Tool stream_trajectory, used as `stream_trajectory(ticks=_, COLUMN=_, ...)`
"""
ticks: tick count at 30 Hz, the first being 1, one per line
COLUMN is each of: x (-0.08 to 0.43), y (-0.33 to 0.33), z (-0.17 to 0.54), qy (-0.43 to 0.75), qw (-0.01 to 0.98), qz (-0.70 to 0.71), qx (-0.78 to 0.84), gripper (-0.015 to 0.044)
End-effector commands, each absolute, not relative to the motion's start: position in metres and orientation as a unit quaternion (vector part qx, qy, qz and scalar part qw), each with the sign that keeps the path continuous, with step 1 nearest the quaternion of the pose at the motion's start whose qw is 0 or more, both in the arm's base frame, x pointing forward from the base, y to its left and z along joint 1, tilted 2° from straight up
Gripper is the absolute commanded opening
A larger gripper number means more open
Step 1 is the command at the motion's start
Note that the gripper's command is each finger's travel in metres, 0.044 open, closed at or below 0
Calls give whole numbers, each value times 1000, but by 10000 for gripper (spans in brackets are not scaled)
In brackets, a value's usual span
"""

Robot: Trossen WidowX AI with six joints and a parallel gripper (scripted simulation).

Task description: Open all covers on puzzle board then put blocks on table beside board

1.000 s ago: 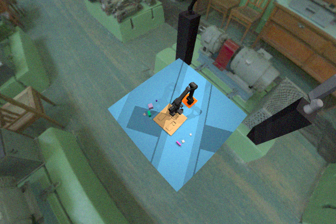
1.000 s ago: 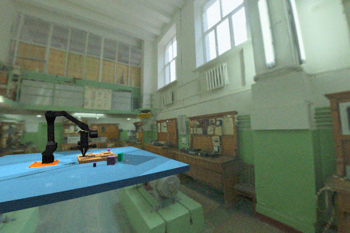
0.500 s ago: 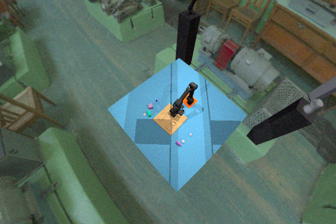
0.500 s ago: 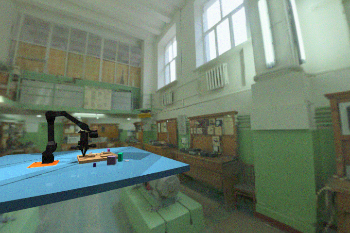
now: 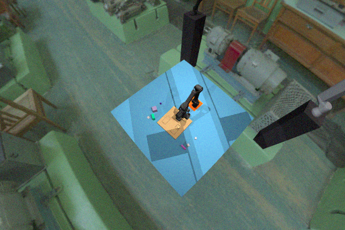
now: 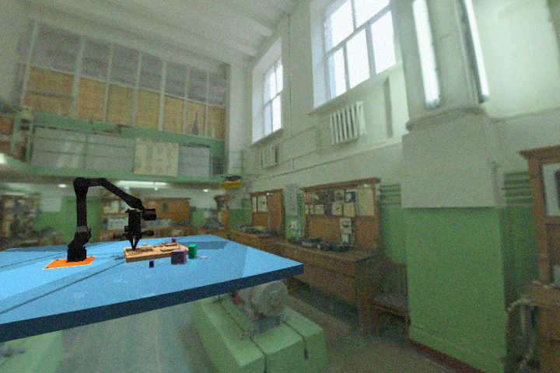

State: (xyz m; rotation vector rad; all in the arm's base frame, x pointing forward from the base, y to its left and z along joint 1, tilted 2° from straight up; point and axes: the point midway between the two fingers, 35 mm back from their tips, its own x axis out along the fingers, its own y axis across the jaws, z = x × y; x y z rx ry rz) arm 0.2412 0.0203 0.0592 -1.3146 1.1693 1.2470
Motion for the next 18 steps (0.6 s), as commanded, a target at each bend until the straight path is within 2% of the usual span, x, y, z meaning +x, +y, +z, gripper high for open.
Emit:
stream_trajectory(ticks=1, x=241, y=24, z=59, qy=478, qw=474, qz=509, qx=-537, gripper=0)
stream_trajectory(ticks=18, x=239, y=41, z=58, qy=477, qw=474, qz=510, qx=-536, gripper=0)
